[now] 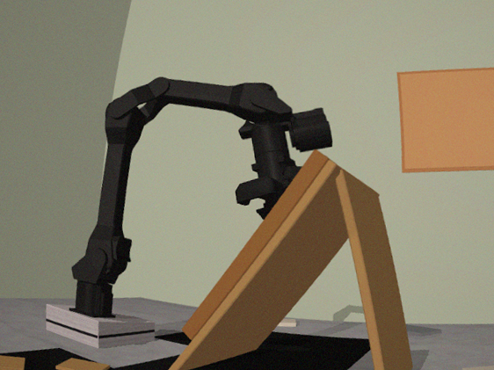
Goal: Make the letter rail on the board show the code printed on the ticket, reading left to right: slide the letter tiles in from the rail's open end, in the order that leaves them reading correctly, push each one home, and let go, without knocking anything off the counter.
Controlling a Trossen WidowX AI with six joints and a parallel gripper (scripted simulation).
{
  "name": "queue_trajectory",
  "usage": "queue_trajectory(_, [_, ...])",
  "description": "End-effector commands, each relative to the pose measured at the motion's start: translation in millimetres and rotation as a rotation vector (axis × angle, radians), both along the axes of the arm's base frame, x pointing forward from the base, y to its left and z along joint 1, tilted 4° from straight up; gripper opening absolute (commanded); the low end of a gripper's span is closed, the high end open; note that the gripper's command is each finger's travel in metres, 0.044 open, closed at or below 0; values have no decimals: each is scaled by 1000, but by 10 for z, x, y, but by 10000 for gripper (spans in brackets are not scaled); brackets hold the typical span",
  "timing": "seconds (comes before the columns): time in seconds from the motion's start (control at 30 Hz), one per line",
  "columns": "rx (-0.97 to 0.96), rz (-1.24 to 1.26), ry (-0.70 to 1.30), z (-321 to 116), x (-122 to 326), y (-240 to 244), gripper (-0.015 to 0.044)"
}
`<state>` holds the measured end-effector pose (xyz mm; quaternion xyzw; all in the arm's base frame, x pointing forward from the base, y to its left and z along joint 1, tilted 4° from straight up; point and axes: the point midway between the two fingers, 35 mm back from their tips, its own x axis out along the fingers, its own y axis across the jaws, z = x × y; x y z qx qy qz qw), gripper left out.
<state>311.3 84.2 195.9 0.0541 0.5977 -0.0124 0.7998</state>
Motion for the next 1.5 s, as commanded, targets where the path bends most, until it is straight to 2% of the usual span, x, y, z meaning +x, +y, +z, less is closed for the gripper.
queue_trajectory(0.0, [5,-4,14,-11,7,6,0])
queue_trajectory(1.47, [5,-4,13,-143,177,12,0])
